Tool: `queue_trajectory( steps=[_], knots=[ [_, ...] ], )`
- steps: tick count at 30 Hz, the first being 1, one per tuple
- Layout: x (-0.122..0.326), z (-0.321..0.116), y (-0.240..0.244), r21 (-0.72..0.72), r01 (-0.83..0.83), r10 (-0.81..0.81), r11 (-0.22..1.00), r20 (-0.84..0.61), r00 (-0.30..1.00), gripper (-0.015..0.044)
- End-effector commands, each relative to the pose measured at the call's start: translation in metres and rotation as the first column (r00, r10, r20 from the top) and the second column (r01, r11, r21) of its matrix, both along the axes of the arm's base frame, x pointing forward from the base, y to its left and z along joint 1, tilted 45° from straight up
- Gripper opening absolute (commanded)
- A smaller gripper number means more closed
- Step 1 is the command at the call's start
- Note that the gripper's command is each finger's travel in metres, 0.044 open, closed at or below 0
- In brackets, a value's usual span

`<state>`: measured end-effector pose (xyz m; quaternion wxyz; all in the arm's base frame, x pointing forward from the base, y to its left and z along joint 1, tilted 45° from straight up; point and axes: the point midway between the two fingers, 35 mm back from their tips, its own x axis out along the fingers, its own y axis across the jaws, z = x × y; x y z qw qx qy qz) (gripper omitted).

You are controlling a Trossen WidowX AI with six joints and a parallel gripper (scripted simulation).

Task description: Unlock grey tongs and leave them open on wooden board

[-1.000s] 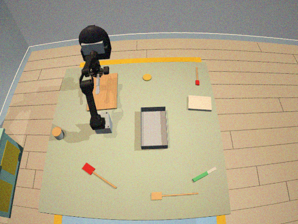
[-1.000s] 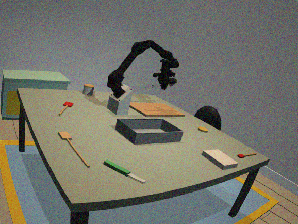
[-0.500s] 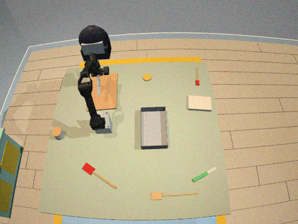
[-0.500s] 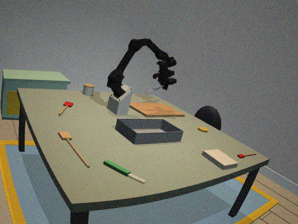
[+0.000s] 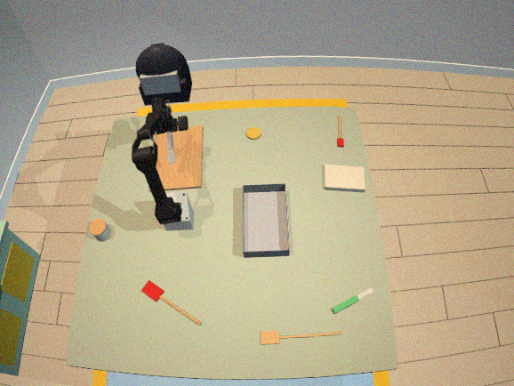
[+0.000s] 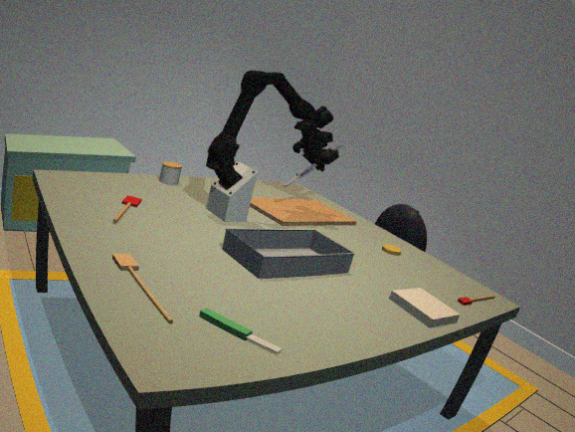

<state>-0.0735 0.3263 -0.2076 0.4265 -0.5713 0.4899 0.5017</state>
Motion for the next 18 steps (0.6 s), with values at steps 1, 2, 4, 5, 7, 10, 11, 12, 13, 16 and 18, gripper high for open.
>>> queue_trajectory(
  steps=[1, 2, 4, 5, 7, 10, 11, 12, 13, 16, 18],
  knots=[
    [0.000, 0.005, 0.001, 0.071, 0.004, -0.004, 0.997, -0.007, 1.000, -0.0150],
    [0.000, 0.006, 0.001, 0.086, 0.005, -0.004, 0.996, -0.010, 1.000, -0.0150],
    [0.000, 0.008, 0.001, 0.115, 0.005, -0.004, 0.993, -0.014, 1.000, -0.0150],
    [0.000, 0.009, 0.001, 0.130, 0.006, -0.004, 0.992, -0.017, 1.000, -0.0150],
    [0.000, 0.011, 0.001, 0.159, 0.007, -0.004, 0.987, -0.021, 1.000, -0.0150],
    [0.000, 0.015, 0.000, 0.202, 0.009, -0.004, 0.979, -0.029, 1.000, -0.0150],
    [0.000, 0.017, 0.000, 0.217, 0.010, -0.004, 0.976, -0.031, 1.000, -0.0150],
    [0.000, 0.018, 0.000, 0.231, 0.011, -0.003, 0.973, -0.034, 0.999, -0.0150],
    [0.001, 0.020, -0.001, 0.245, 0.012, -0.003, 0.969, -0.036, 0.999, -0.0150],
    [0.001, 0.025, -0.001, 0.288, 0.016, -0.003, 0.958, -0.044, 0.999, -0.0150],
    [0.001, 0.028, -0.002, 0.316, 0.018, -0.003, 0.949, -0.049, 0.999, -0.0150]
  ],
)
